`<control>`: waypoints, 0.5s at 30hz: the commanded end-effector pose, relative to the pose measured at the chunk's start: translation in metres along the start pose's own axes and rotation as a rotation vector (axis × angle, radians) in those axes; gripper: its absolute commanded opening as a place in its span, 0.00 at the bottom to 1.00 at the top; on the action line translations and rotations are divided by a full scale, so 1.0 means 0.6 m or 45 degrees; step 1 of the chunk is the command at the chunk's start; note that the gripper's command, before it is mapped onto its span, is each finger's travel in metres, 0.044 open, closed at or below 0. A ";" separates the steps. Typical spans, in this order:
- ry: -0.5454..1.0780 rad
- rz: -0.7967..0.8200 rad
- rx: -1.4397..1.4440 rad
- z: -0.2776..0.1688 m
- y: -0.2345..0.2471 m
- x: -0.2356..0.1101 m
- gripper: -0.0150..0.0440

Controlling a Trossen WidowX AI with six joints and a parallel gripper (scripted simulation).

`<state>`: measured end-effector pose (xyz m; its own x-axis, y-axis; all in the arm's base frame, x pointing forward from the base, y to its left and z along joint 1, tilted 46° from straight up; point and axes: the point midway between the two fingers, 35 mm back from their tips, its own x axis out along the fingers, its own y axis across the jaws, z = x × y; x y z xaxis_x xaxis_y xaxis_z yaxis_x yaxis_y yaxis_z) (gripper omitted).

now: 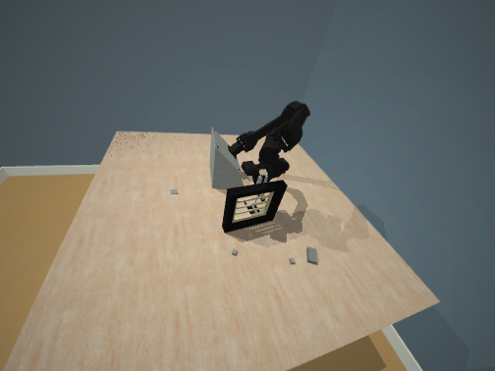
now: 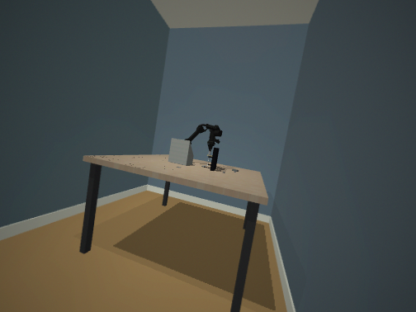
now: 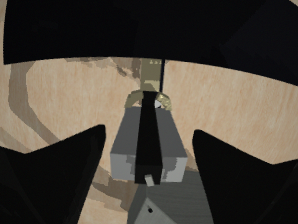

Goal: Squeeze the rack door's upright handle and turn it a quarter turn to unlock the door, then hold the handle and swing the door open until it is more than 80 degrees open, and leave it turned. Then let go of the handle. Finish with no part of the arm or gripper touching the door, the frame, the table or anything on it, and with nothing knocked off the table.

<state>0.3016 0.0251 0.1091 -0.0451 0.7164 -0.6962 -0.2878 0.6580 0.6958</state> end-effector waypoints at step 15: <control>0.018 0.003 0.012 -0.004 0.002 0.022 0.40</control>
<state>0.2996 0.0339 0.1018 -0.0561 0.7137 -0.6982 -0.2852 0.6587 0.6962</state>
